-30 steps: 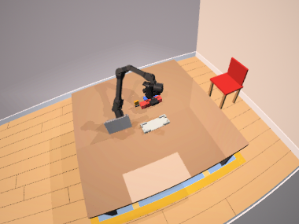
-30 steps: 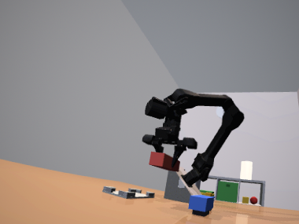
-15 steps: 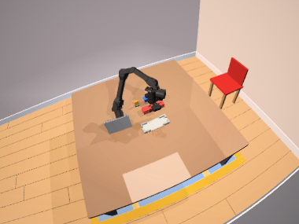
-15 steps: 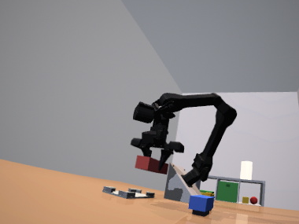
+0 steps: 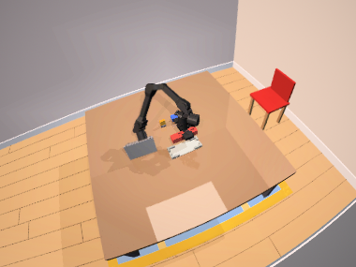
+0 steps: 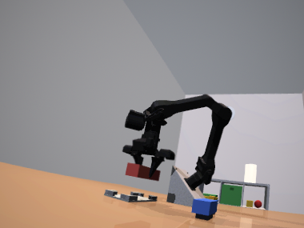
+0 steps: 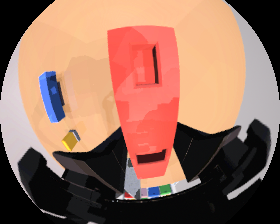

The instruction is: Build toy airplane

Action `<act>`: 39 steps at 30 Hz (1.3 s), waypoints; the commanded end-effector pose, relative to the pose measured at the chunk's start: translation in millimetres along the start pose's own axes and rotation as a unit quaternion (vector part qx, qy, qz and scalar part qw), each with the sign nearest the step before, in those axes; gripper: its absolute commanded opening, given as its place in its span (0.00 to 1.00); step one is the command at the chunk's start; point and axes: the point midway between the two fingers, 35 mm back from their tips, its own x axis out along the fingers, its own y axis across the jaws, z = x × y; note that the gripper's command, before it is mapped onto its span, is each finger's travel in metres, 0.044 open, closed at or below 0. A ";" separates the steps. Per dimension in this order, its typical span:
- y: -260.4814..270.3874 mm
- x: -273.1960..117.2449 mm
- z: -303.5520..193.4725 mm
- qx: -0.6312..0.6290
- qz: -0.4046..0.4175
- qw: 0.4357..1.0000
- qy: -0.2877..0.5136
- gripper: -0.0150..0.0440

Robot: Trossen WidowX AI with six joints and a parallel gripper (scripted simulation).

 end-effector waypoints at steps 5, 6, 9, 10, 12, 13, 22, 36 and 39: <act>-25.5 10.9 -6.0 -0.007 -0.003 1.000 -0.002 0.25; -28.2 12.4 -7.0 -0.007 -0.003 1.000 -0.002 0.25; -36.4 16.9 -9.9 -0.009 -0.003 1.000 -0.002 0.25; -38.6 18.2 -10.7 -0.009 -0.003 1.000 -0.002 0.25; -40.4 19.2 -11.4 -0.009 -0.003 1.000 -0.002 0.25; -40.3 19.0 -11.2 -0.009 -0.003 1.000 -0.002 0.30; -40.3 19.2 -11.4 -0.009 -0.003 1.000 -0.002 0.58; -40.3 19.1 -11.3 -0.009 -0.003 1.000 -0.002 0.58; -42.1 18.3 -10.4 -0.009 -0.003 1.000 -0.002 0.58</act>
